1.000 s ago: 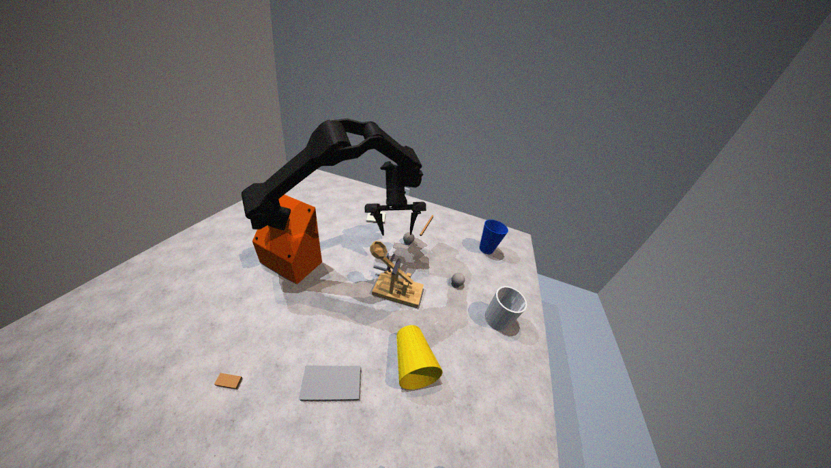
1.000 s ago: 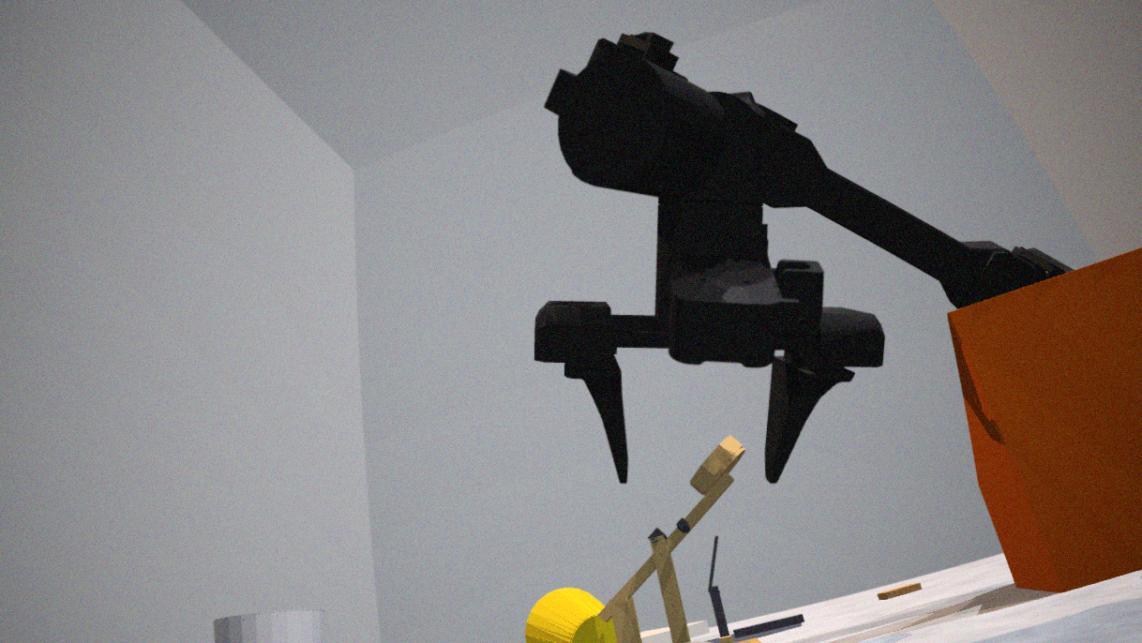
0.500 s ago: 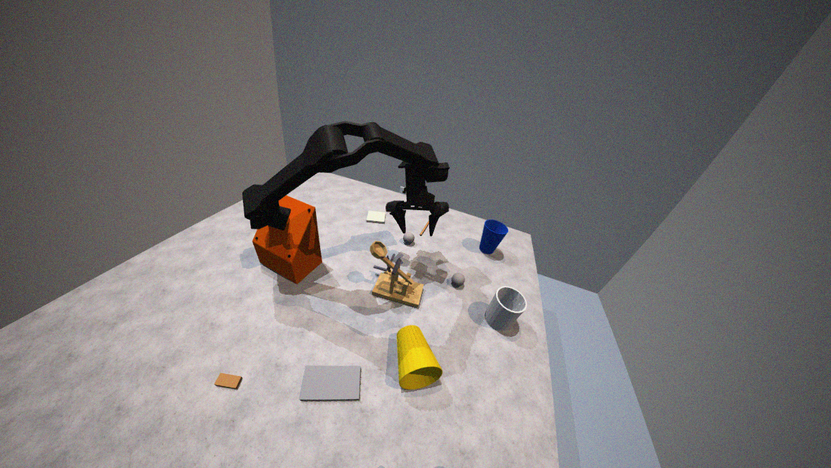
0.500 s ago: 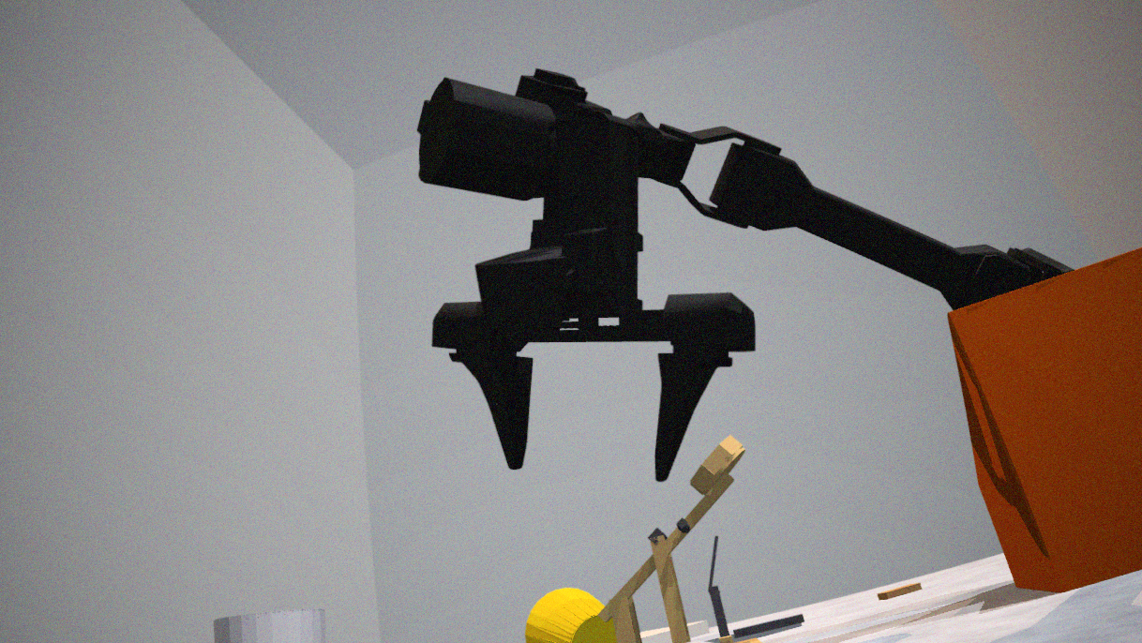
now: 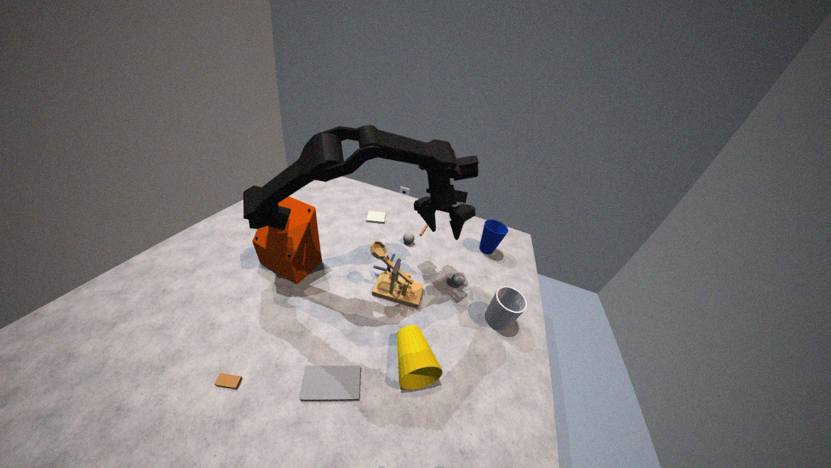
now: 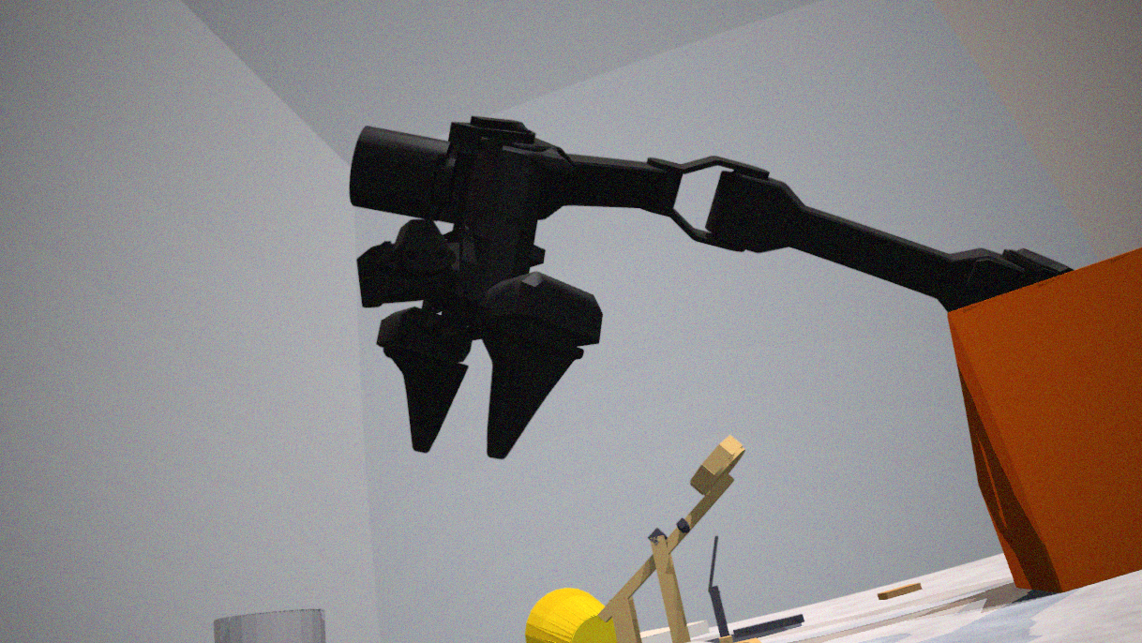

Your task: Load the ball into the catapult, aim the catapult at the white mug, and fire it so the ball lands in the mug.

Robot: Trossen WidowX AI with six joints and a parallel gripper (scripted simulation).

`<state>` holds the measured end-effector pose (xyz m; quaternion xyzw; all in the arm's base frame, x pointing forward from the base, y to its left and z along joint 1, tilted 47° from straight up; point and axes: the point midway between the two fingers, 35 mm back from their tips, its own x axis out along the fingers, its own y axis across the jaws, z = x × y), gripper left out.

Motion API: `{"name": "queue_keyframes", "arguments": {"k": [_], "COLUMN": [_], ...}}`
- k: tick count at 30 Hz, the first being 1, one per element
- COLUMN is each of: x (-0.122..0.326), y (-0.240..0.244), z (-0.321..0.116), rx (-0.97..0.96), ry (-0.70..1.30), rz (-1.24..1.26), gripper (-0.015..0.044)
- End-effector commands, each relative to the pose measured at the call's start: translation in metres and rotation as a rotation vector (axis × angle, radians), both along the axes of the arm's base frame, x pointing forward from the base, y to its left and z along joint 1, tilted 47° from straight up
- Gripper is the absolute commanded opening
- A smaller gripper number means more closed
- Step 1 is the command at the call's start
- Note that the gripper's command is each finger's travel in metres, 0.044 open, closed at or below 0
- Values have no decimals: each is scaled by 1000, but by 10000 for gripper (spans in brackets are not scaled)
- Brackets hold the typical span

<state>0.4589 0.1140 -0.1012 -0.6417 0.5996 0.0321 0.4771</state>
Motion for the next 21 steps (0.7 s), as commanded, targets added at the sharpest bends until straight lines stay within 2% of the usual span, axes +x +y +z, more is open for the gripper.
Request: {"name": "queue_keyframes", "arguments": {"k": [1, 11, 21], "x": [25, 87, 143], "y": [3, -1, -16], "z": [16, 65, 132], "rx": [83, 274, 452], "ry": [-108, -374, -650], "rz": [-38, -122, -184], "gripper": [440, 440, 440]}}
